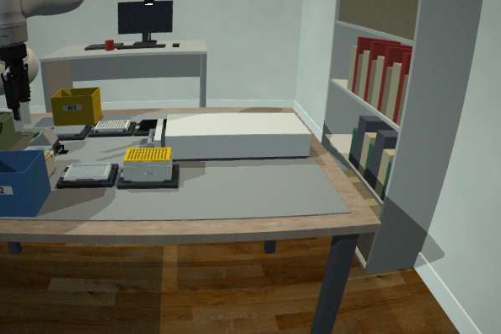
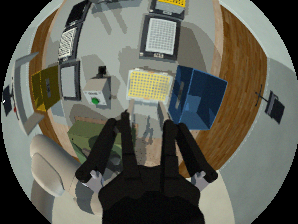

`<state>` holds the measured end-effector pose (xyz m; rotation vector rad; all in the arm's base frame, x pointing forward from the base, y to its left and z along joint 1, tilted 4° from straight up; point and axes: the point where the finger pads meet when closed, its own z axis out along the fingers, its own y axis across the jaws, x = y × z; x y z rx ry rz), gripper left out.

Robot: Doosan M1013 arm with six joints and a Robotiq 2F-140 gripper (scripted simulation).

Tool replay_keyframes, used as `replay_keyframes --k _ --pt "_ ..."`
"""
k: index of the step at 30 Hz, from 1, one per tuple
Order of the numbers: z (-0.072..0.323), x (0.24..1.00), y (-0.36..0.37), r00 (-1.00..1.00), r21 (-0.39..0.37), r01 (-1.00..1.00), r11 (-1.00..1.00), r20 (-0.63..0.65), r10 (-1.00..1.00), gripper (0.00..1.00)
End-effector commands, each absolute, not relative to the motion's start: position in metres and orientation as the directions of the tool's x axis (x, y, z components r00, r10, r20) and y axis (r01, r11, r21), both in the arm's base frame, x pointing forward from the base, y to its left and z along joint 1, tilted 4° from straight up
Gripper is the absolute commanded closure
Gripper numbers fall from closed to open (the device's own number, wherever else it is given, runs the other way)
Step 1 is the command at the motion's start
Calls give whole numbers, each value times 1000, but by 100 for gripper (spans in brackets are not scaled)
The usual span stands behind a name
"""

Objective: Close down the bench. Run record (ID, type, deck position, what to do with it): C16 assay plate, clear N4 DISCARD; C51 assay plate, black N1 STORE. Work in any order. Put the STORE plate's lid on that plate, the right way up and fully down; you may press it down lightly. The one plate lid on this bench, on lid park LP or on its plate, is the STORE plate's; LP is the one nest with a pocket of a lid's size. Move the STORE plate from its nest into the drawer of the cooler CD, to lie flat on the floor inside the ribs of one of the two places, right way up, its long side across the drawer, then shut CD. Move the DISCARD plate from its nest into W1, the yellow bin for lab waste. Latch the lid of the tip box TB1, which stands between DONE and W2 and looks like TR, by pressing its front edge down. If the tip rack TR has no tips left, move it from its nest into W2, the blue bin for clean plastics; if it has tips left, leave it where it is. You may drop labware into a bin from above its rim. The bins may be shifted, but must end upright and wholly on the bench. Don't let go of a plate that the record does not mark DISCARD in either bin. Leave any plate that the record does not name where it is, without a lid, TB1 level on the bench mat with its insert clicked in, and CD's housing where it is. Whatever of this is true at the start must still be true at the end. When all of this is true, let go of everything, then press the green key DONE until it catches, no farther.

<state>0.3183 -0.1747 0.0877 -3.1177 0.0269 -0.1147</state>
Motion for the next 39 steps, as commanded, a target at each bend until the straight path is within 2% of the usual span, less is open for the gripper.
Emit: replay_keyframes --k 1,39 --pt "87 331 -170 997 -22 -13 -1000 73 -14 13" --pt "83 449 -120 997 -22 -13 -1000 73 -14 13"
